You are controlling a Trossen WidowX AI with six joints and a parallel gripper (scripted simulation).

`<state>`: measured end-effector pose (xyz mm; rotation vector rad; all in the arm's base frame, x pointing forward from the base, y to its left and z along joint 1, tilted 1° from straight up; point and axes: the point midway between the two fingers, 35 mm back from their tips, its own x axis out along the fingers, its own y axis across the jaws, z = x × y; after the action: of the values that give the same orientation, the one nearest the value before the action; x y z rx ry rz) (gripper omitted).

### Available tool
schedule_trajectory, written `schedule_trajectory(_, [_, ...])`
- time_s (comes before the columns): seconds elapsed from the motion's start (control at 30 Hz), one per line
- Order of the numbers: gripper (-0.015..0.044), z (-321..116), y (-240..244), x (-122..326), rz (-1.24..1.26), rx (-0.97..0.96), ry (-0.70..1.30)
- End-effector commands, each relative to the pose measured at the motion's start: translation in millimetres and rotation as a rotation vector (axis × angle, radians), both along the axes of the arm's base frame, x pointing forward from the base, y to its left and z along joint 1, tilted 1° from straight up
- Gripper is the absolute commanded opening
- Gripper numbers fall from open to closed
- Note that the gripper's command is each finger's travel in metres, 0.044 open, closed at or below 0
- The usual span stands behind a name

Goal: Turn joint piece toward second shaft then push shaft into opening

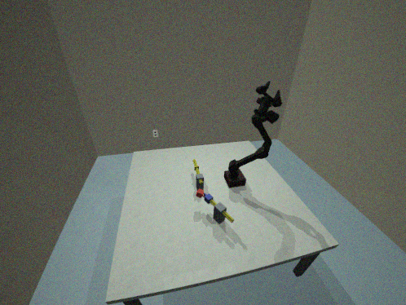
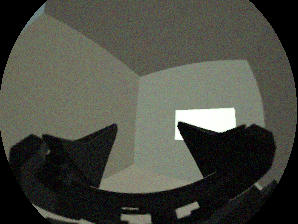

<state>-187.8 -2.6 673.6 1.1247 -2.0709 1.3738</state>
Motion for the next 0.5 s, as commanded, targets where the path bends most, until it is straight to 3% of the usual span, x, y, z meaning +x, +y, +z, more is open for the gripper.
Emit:
schedule_trajectory(0.0, [0.0440, 13, -13, 24, -0.021, 0.045, 0.103])
schedule_trajectory(0.47, [0.0440, 42, -65, 137, -0.099, 0.185, 0.539])
